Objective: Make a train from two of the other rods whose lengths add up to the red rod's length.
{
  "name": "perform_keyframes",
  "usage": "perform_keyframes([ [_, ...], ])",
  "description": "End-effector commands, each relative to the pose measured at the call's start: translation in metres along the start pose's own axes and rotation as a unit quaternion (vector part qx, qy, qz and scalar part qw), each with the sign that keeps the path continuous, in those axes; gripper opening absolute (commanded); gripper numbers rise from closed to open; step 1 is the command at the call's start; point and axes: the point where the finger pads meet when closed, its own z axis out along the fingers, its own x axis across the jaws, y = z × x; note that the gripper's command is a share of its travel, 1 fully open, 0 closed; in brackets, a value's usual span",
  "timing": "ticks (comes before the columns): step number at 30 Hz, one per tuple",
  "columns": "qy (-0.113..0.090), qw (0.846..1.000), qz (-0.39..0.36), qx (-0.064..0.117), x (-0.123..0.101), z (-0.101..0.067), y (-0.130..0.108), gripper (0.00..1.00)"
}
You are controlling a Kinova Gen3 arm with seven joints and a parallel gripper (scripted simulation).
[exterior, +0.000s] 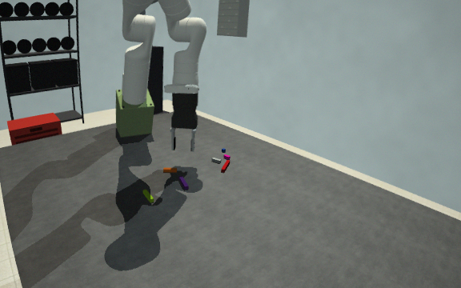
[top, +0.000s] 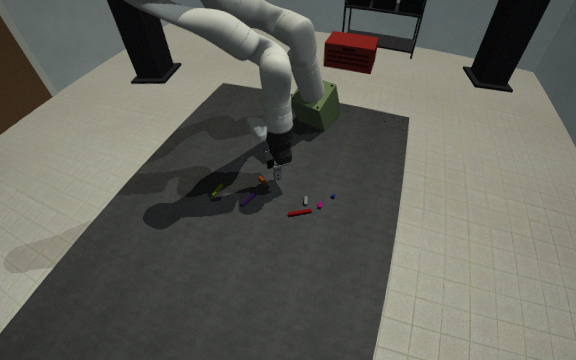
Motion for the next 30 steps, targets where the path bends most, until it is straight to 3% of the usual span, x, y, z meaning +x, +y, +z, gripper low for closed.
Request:
perform_keyframes([
  [1, -0.001, 1.0, 0.004, 0.0, 0.001, 0.0, -0.001, 1.0],
  [15, -0.002, 0.994, 0.106, -0.003, -0.001, 0.003, -0.028, 1.0],
  [26, -0.001, 0.962, 0.274, -0.004, 0.0, 0.003, -0.075, 1.0],
  [30, 0.0, 0.954, 0.301, -0.003, 0.001, 0.003, -0.083, 1.0],
])
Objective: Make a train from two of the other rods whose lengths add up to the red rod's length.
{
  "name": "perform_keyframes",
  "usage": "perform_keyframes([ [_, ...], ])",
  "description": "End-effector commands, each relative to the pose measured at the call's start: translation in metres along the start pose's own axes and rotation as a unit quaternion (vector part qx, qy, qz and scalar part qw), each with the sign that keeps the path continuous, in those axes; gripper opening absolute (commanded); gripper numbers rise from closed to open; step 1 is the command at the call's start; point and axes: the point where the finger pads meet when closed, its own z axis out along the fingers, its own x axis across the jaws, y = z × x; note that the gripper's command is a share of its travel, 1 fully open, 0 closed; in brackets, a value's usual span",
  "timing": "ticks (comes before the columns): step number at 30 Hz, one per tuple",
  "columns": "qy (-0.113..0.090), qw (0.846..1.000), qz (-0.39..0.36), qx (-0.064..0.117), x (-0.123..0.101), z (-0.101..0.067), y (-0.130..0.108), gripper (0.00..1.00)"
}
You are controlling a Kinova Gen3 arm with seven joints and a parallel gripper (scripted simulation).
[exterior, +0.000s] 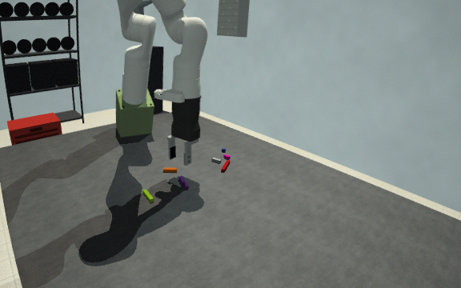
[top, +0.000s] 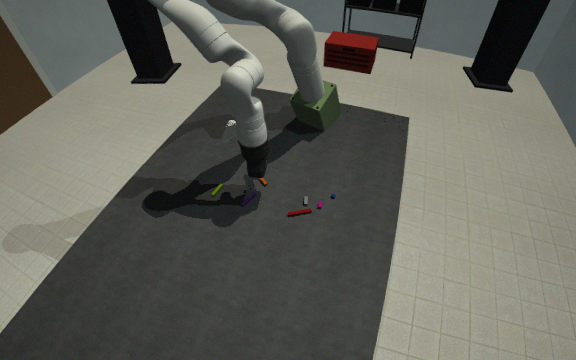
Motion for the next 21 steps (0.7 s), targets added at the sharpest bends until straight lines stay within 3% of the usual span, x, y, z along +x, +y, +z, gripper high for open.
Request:
perform_keyframes([
  [1, -0.002, 0.999, 0.034, 0.006, -0.006, -0.002, -0.015, 1.0],
  [9, -0.003, 0.995, 0.102, 0.008, -0.014, -0.004, -0.034, 1.0],
  [21, -0.003, 0.994, 0.113, 0.009, -0.016, -0.005, -0.037, 1.0],
])
